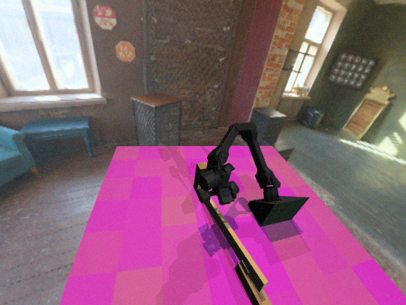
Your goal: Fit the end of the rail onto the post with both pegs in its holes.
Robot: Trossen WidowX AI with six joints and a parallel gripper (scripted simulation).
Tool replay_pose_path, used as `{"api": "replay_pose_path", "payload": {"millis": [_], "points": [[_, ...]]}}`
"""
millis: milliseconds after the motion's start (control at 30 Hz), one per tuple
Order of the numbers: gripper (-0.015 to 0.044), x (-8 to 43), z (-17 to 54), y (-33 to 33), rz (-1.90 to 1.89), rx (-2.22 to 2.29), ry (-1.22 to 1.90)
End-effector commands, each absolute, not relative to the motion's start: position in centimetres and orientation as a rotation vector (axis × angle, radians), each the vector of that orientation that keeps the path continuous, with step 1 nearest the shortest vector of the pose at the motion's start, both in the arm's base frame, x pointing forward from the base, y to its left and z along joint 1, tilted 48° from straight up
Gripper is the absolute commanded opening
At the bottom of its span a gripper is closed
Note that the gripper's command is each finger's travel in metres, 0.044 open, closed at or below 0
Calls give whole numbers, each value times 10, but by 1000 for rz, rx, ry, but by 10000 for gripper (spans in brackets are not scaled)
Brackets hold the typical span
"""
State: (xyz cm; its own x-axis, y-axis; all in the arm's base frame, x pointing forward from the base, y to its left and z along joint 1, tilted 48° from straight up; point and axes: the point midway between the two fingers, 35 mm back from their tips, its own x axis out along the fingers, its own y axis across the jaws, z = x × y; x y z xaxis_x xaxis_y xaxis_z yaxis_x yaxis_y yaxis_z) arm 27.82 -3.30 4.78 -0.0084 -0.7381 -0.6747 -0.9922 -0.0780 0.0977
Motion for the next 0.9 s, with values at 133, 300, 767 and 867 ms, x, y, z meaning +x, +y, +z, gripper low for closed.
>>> {"api": "replay_pose_path", "payload": {"millis": [133,300,767,867], "points": [[440,281,40,-42,824,-1868,1793],[440,281,34,-48,824,-1868,1792],[440,281,19,-65,824,-1869,1792],[440,281,16,-68,823,-1869,1793]]}}
